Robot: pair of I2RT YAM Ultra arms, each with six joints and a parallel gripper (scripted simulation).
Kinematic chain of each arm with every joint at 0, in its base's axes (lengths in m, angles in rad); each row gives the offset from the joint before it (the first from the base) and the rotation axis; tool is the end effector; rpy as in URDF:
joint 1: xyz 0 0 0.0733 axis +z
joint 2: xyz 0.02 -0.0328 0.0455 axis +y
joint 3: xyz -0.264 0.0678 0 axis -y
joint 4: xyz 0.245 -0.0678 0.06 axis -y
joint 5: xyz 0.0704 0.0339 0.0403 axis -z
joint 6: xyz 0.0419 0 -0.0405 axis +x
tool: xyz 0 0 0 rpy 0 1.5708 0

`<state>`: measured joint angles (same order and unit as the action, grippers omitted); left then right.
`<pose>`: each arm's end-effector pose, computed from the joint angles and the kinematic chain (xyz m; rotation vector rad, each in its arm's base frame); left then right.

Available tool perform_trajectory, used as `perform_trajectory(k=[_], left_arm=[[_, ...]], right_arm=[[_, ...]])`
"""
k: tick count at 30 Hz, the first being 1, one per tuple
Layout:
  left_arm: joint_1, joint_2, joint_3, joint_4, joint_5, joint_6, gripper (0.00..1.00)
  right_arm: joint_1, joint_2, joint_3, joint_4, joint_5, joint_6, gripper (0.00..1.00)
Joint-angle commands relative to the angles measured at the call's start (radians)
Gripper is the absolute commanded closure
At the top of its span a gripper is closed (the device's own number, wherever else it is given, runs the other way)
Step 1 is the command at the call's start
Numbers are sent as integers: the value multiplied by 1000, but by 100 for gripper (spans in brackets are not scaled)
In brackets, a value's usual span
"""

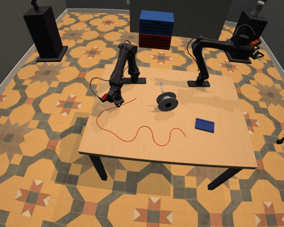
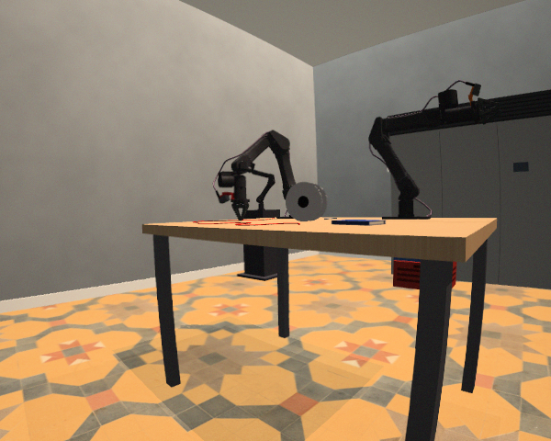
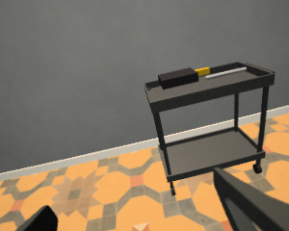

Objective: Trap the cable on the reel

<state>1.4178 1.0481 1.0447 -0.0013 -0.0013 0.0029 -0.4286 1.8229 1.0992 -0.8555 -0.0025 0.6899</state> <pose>0.0363 0.2430 0.4060 -1.0983 1.2828 1.0969 0.2807 -0.1269 0.1449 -1.6622 -2.6556 -0.0022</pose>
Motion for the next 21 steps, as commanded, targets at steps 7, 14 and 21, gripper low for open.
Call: perform_trajectory(k=[7,14,21], left_arm=[[11,4,-15,-12,6,-10,0],[11,4,-15,-12,6,-10,0],[11,4,-15,-12,6,-10,0]], right_arm=[[-15,-18,-24,4,11,3,91],[-15,-18,-24,4,11,3,97],[-15,-18,-18,2,11,3,100]])
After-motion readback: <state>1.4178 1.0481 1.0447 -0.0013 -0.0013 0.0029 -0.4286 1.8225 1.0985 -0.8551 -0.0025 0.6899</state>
